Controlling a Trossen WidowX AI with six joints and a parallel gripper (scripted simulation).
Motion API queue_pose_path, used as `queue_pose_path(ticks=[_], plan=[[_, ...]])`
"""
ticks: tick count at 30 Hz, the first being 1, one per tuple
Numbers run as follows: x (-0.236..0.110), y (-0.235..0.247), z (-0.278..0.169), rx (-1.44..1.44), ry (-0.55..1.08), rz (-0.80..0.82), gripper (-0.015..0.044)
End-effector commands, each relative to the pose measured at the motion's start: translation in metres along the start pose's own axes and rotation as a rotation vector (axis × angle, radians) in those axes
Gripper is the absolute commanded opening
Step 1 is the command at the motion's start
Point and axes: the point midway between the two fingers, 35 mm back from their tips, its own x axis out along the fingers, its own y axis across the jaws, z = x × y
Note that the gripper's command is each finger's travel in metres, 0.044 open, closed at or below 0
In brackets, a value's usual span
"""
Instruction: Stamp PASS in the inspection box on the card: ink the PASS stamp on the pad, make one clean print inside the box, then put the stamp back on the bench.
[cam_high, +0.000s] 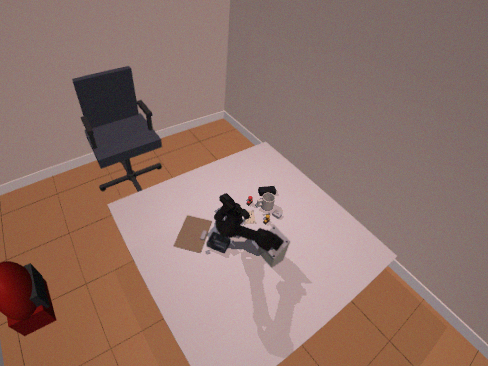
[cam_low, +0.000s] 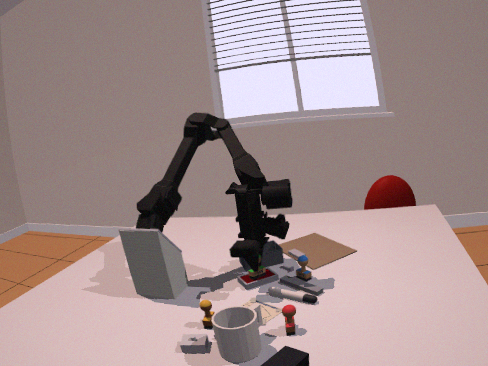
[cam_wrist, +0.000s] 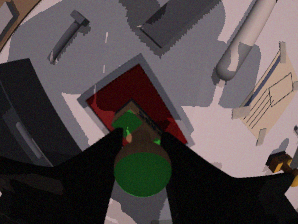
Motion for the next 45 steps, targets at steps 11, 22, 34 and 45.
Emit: queue_pose_path(ticks=[11, 22, 34, 45], plan=[[-0.003, 0.0, 0.0, 0.003, 0.002, 0.004, 0.0], [-0.008, 0.0, 0.0, 0.003, 0.002, 0.003, 0.0], [-0.019, 0.0, 0.001, 0.003, 0.002, 0.001, 0.0], [-0.036, -0.001, 0.001, 0.003, 0.002, 0.0, 0.0]])
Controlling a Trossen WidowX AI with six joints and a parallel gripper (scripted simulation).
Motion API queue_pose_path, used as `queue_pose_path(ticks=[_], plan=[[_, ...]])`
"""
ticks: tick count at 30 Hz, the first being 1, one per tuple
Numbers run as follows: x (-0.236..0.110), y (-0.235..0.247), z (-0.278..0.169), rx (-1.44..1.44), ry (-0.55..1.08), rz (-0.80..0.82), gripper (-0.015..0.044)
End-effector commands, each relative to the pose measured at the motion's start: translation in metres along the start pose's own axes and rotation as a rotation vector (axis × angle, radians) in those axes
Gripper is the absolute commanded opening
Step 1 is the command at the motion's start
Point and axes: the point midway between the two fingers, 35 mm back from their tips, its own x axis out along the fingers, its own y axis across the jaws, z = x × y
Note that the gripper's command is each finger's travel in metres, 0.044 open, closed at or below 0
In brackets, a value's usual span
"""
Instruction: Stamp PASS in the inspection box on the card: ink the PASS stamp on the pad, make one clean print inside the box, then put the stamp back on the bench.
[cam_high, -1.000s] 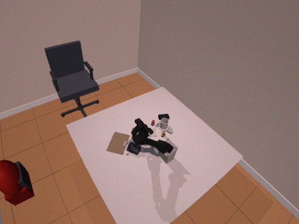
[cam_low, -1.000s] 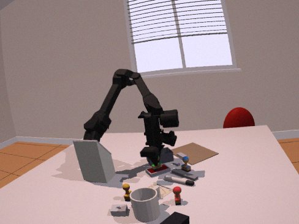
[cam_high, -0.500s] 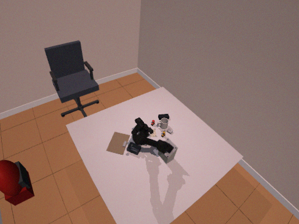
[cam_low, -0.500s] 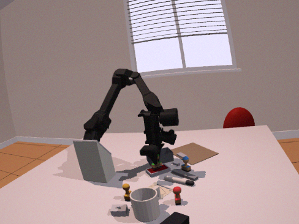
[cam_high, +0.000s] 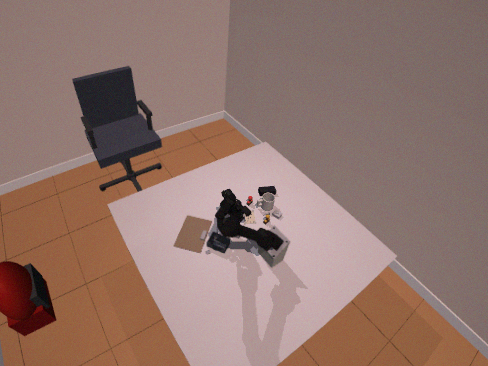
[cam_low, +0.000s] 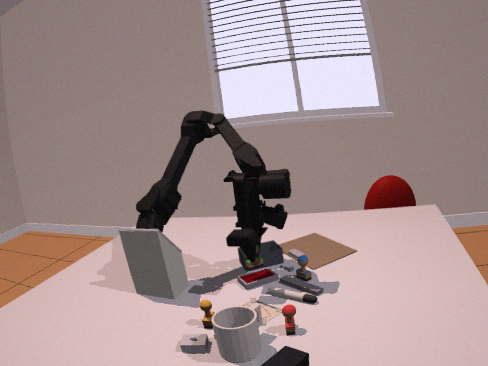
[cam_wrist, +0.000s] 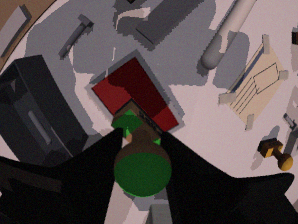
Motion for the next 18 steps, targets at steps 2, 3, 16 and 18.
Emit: queue_pose_path(ticks=[2, 3, 16, 18], plan=[[-0.011, 0.002, 0.003, -0.015, -0.011, 0.0, 0.0], [-0.013, 0.002, 0.003, -0.015, -0.011, 0.0, 0.0], [-0.028, 0.002, 0.002, -0.019, -0.011, 0.002, 0.0], [-0.029, -0.001, 0.004, -0.054, -0.011, 0.0, 0.0]])
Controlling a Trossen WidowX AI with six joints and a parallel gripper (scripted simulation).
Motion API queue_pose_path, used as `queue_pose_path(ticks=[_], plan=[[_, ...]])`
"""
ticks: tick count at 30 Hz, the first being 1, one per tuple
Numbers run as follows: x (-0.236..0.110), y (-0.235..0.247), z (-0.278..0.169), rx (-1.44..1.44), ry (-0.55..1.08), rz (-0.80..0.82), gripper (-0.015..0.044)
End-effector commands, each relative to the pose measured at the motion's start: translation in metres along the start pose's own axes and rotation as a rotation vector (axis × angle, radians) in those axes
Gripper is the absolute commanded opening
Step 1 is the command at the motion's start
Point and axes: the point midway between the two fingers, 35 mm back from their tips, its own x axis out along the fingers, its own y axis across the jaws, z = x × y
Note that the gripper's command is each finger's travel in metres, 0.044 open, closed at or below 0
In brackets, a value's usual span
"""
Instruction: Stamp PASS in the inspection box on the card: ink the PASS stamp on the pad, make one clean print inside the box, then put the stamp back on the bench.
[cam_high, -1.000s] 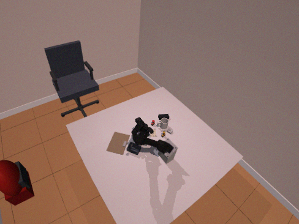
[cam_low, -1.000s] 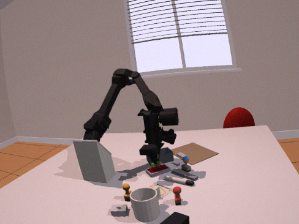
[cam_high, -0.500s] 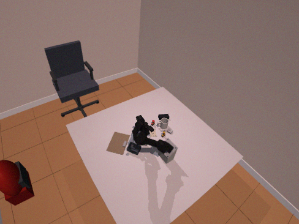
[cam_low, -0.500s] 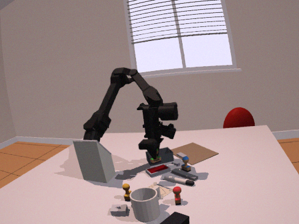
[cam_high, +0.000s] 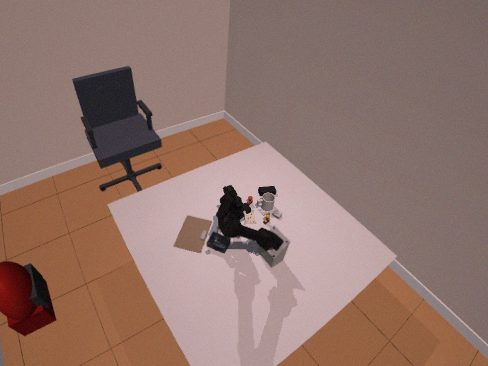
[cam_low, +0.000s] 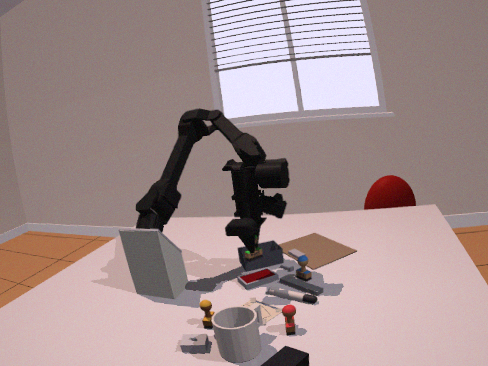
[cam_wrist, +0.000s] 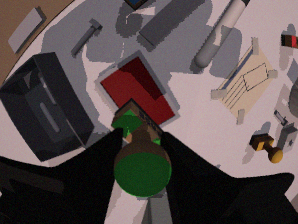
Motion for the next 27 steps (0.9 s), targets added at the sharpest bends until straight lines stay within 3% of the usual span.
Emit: queue_pose_path(ticks=[1, 27], plan=[[-0.003, -0.005, 0.006, -0.065, -0.007, -0.005, 0.0], [-0.007, -0.08, 0.041, -0.752, -0.009, -0.013, 0.0]])
